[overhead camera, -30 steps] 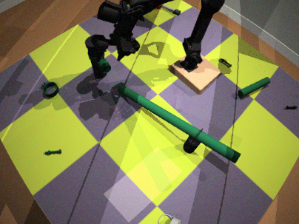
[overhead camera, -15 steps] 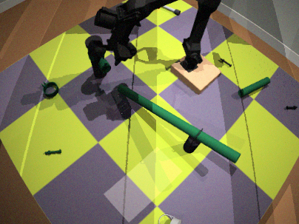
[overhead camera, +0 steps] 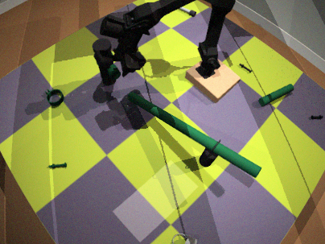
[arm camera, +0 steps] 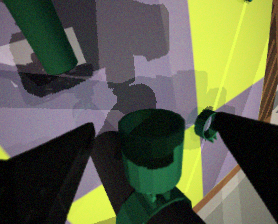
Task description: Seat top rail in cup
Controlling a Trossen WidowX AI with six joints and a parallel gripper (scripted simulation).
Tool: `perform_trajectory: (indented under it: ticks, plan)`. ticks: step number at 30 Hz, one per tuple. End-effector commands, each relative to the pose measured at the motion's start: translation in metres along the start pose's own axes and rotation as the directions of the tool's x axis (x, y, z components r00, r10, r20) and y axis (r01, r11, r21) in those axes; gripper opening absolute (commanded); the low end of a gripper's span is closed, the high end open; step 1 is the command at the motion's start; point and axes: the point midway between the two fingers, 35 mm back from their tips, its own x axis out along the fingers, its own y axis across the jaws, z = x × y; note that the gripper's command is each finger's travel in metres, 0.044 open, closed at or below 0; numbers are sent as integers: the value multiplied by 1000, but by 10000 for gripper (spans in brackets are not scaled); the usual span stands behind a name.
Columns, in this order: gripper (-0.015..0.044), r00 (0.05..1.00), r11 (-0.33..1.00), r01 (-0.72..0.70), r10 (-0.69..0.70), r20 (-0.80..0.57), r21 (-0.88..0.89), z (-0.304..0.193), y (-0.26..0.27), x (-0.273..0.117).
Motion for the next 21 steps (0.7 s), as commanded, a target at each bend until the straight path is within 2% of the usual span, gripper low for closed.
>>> perform_trajectory:
  ticks: [1, 11, 21]
  plan:
    - [440, 1000, 1000, -9, 9, -3, 6, 0, 3, 8]
    - [440, 1000, 1000, -8, 8, -3, 6, 1, 4, 21]
    - [177, 1000, 1000, -8, 8, -3, 6, 1, 4, 21]
